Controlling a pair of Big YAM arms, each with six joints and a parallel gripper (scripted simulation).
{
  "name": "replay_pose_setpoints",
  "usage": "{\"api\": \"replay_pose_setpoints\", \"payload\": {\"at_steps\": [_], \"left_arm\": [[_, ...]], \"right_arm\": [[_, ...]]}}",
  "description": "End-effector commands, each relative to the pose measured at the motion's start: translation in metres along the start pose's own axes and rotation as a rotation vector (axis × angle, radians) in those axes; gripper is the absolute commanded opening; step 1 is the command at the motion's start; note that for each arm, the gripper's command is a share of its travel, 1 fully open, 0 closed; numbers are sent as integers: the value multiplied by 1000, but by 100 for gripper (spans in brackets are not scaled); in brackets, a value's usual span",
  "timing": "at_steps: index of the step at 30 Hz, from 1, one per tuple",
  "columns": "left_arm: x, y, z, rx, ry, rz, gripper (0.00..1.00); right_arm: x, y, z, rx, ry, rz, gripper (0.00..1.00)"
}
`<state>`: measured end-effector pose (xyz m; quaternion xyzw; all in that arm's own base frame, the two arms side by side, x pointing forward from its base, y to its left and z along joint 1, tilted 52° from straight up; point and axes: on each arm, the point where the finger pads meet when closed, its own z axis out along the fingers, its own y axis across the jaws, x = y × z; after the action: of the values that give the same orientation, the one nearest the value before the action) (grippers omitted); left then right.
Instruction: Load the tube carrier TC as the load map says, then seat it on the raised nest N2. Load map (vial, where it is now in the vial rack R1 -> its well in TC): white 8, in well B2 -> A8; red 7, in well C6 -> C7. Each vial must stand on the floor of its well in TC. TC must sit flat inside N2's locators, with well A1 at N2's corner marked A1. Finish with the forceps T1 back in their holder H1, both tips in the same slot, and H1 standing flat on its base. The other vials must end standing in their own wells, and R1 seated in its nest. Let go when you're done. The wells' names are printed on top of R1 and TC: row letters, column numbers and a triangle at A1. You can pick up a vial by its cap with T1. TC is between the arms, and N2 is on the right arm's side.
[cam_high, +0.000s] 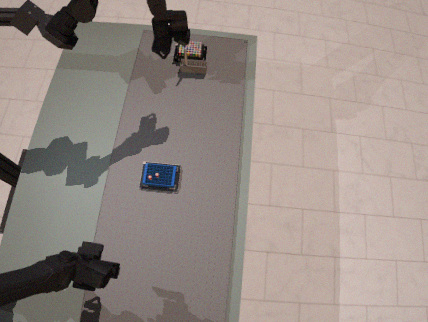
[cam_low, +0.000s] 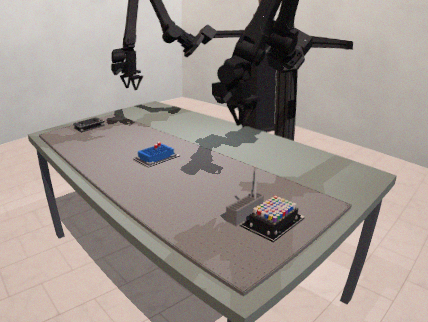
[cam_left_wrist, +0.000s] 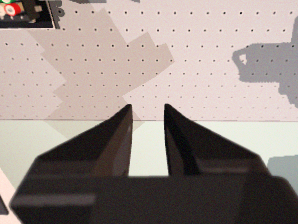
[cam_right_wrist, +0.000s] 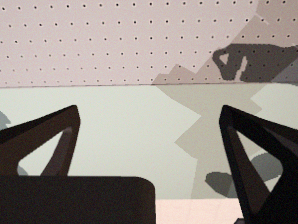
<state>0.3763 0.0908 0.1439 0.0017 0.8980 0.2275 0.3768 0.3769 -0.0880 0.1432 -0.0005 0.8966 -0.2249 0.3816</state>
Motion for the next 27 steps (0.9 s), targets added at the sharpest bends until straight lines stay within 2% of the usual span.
{"api": "replay_pose_setpoints", "payload": {"at_steps": [1,3,27], "left_arm": [[-6,0,-2,3,-15,7,23],[-11,7,4,-3,-16,-41,23],[-43,70,35,3,4,-14,23]], "right_arm": [[-5,-1,-2,0,-6,-17,100],[-5,-1,-2,0,-6,-17,100],[-5,-1,-2,0,-6,-17,100]]}}
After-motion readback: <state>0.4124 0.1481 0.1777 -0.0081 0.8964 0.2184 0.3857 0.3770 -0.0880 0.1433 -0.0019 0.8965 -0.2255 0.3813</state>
